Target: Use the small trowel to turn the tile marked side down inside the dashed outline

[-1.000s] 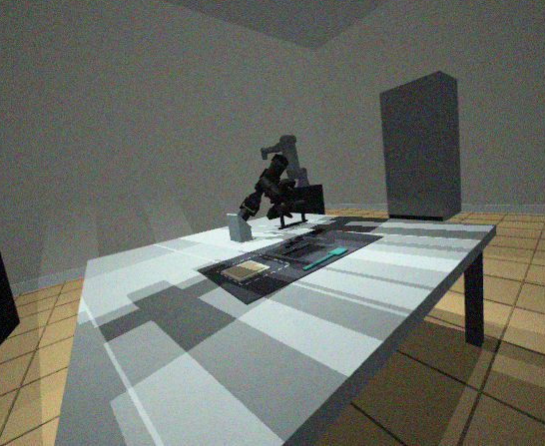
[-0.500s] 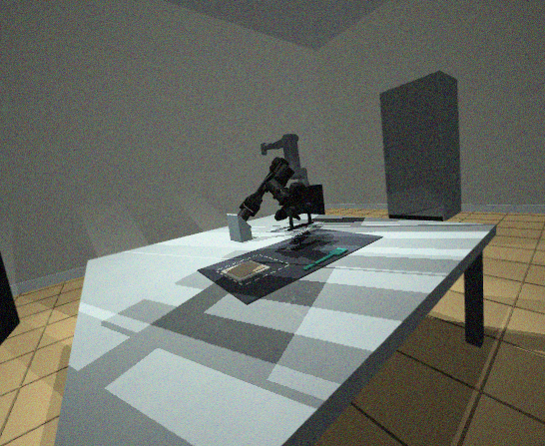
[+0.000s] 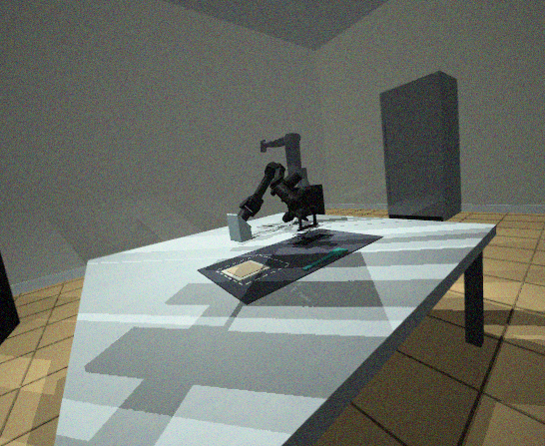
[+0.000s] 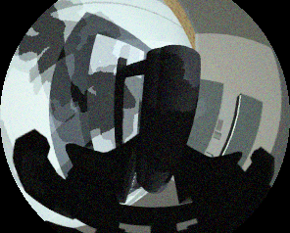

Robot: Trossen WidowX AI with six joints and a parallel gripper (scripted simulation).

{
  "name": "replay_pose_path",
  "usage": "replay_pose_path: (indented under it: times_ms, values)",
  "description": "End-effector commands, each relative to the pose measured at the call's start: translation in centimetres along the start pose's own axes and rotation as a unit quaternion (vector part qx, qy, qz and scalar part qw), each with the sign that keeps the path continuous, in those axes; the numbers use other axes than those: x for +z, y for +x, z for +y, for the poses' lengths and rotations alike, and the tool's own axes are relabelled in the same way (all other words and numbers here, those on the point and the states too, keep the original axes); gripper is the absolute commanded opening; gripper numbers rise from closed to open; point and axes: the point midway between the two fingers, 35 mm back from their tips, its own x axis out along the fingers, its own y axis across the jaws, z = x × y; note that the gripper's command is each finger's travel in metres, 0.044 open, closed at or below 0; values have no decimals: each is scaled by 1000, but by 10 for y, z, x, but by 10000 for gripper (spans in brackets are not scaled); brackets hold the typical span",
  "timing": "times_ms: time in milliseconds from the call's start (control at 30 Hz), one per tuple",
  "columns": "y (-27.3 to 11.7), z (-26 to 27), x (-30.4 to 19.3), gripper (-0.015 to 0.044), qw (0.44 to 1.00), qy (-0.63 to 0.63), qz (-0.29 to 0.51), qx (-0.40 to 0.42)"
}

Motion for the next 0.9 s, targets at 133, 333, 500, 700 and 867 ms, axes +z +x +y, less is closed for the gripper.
replay_pose_path:
  times_ms: [133, 333, 500, 700, 867]
  values:
    - [-10, 19, 39, 0, 999, -13, -26, -14]
    - [-16, 32, 57, 0, 999, -17, -44, -18]
    - [-13, 34, 57, 0, 999, -17, -43, -18]
    - [-5, 41, 57, 0, 999, -18, -42, -17]
    - [0, 46, 58, 0, 999, -18, -42, -17]
